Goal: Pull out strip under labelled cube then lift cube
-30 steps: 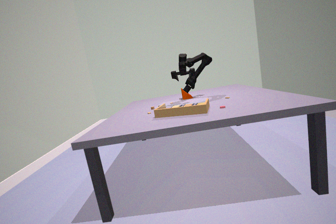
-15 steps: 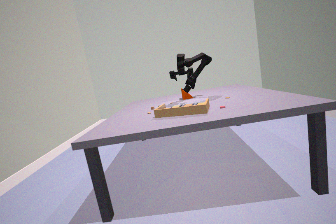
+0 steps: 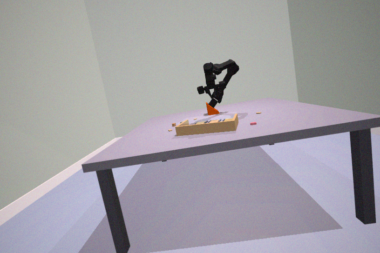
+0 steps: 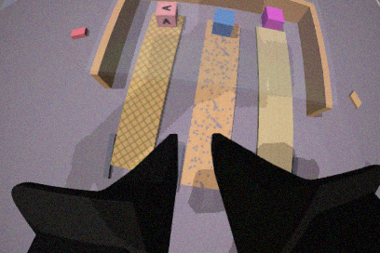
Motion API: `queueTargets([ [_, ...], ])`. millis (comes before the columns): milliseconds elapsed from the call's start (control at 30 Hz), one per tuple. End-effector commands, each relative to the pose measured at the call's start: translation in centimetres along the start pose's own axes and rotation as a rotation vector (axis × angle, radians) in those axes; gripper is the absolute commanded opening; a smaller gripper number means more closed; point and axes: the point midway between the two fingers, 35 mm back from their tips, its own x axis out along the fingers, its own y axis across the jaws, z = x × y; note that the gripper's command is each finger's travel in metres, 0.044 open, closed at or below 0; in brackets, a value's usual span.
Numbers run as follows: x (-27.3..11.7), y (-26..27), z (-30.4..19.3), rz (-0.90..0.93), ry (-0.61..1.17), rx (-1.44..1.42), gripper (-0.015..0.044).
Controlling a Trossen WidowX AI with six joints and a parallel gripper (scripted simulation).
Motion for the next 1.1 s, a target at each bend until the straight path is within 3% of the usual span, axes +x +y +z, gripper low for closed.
queueTargets([
  [0,2.7,1.9,0.2,-0.018,0.165,0.050,0.0000],
  [367,7.7,7.3,-2.7,-0.112,0.605,0.171,0.0000],
  [1067,9.5,7.7,-3.5,-0.114,0.612,0.172,0.0000],
])
